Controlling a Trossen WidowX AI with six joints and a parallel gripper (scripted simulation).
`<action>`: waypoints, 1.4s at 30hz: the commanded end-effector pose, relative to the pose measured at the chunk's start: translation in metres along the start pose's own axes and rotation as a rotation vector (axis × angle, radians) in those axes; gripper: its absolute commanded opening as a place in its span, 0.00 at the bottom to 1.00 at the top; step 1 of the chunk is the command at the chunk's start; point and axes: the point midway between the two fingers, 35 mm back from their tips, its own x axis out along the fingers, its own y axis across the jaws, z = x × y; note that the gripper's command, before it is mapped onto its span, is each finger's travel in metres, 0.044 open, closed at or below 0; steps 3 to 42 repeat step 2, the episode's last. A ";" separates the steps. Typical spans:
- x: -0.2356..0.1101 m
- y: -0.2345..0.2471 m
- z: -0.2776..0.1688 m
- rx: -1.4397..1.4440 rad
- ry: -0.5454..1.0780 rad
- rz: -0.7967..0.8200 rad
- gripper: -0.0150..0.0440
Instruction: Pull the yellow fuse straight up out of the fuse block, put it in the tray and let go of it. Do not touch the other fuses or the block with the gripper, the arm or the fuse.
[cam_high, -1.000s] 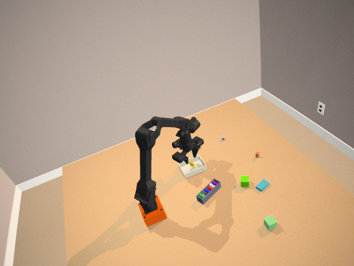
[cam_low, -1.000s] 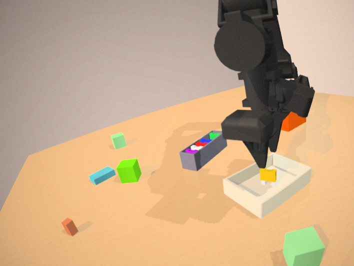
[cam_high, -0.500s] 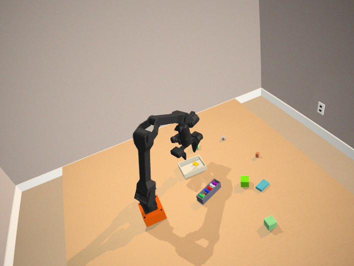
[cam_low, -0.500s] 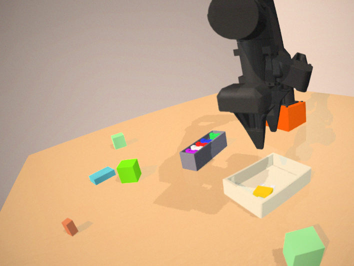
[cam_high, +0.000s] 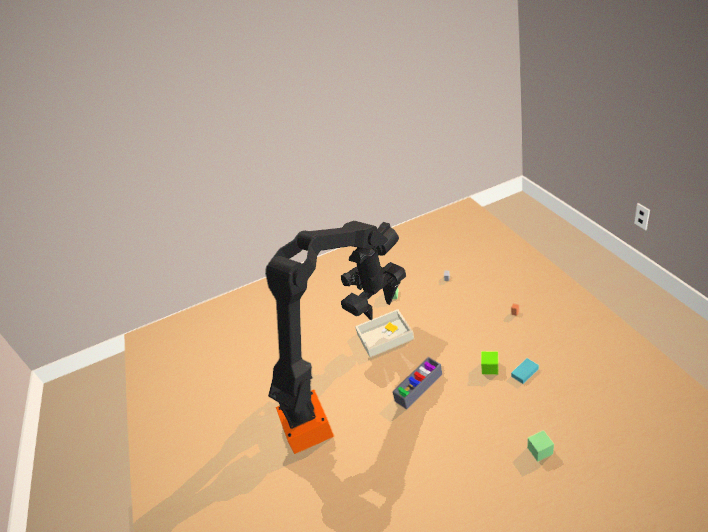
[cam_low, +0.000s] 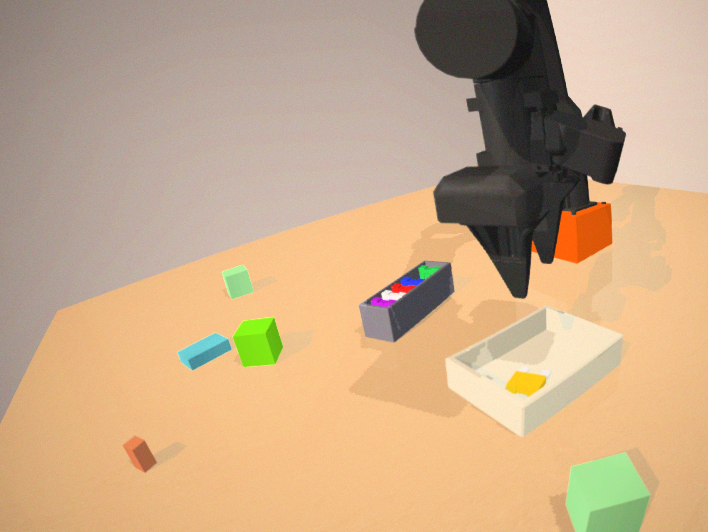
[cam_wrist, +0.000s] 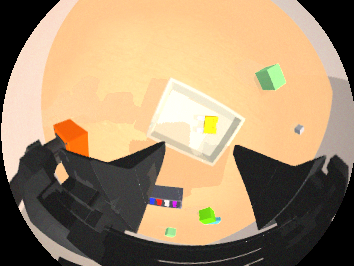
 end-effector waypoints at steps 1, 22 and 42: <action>0.000 0.000 0.000 0.000 0.000 0.000 0.81; 0.000 0.000 0.000 0.000 0.000 0.000 0.81; 0.000 0.000 0.000 0.000 0.000 0.000 0.81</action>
